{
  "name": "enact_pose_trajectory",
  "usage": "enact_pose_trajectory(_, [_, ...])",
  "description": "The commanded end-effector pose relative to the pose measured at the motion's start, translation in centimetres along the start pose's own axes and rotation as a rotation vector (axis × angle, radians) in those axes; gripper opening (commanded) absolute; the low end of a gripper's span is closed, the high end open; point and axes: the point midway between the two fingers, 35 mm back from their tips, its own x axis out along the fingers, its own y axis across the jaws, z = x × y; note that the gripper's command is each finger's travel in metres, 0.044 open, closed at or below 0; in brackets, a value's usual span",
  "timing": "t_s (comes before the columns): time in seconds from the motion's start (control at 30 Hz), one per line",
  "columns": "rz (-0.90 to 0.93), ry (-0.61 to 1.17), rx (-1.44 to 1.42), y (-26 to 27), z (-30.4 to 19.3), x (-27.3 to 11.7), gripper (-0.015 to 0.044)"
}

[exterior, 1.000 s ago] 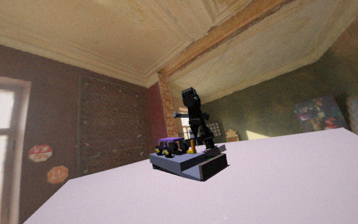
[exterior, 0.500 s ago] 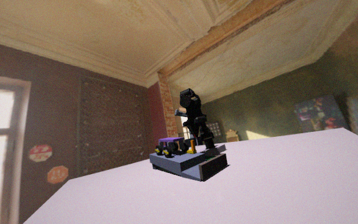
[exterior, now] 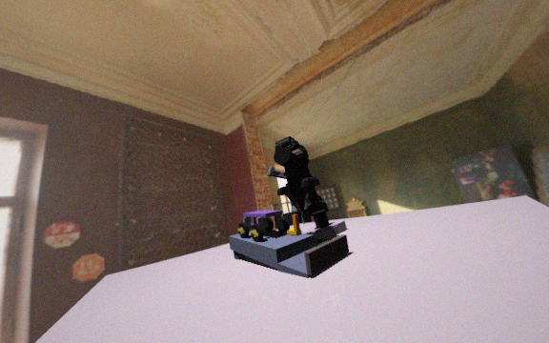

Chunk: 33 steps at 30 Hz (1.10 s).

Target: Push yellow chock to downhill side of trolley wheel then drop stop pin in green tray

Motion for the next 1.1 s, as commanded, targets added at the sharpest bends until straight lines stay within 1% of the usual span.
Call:
enact_pose_trajectory(0.0, [-0.01, 0.0, -0.028, 0.1, 0.6, 0.4, 0.0])
enact_pose_trajectory(0.17, [-0.017, -0.005, -0.068, 0.2, 1.8, 1.5, 0.0])
enact_pose_trajectory(0.33, [-0.021, -0.007, -0.074, 0.3, 2.0, 1.7, 0.0])
enact_pose_trajectory(0.43, [-0.061, -0.01, -0.072, 0.2, 2.0, 2.2, 0.0])
enact_pose_trajectory(0.7, [-0.17, -0.01, -0.071, -0.5, 2.1, 4.2, 0.0])
enact_pose_trajectory(1.07, [-0.192, -0.009, -0.071, -2.4, 2.2, 7.5, 0.0])
